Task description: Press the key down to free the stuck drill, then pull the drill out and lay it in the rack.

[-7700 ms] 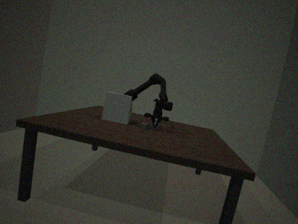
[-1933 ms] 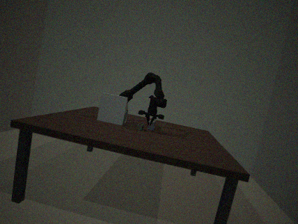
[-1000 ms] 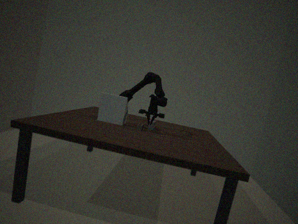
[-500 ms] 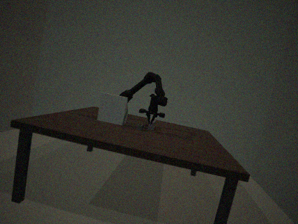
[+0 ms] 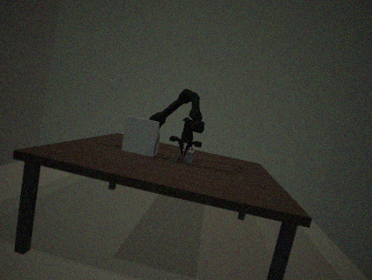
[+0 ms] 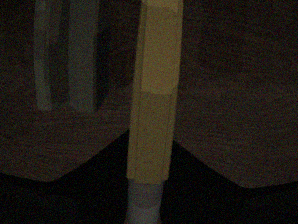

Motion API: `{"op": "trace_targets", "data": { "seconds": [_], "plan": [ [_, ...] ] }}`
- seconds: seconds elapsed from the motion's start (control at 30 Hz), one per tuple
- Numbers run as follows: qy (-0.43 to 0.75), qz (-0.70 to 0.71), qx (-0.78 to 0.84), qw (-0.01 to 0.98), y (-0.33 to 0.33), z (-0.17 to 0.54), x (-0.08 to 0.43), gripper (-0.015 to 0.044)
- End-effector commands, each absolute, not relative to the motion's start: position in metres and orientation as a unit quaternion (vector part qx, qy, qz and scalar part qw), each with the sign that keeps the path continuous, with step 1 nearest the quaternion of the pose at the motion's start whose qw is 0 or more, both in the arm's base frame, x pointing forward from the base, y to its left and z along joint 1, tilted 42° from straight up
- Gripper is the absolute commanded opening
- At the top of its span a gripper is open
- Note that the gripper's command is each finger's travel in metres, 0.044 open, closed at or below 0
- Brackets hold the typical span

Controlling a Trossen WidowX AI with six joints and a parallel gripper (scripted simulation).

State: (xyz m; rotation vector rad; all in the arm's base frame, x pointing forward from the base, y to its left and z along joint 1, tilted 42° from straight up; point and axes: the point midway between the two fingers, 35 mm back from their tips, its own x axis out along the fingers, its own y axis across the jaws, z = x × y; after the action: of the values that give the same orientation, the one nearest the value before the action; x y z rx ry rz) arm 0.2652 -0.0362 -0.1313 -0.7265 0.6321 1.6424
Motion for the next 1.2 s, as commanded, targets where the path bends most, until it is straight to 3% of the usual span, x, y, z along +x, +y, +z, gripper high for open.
{"op": "trace_targets", "data": {
  "seconds": [0.0, 1.17],
  "plan": [
    [0.270, 0.701, -0.315, 0.579, -0.039, -0.132, 0.258, 0.0000],
    [0.271, 0.702, -0.315, 0.579, -0.043, -0.147, 0.217, 0.0000]
  ]
}}
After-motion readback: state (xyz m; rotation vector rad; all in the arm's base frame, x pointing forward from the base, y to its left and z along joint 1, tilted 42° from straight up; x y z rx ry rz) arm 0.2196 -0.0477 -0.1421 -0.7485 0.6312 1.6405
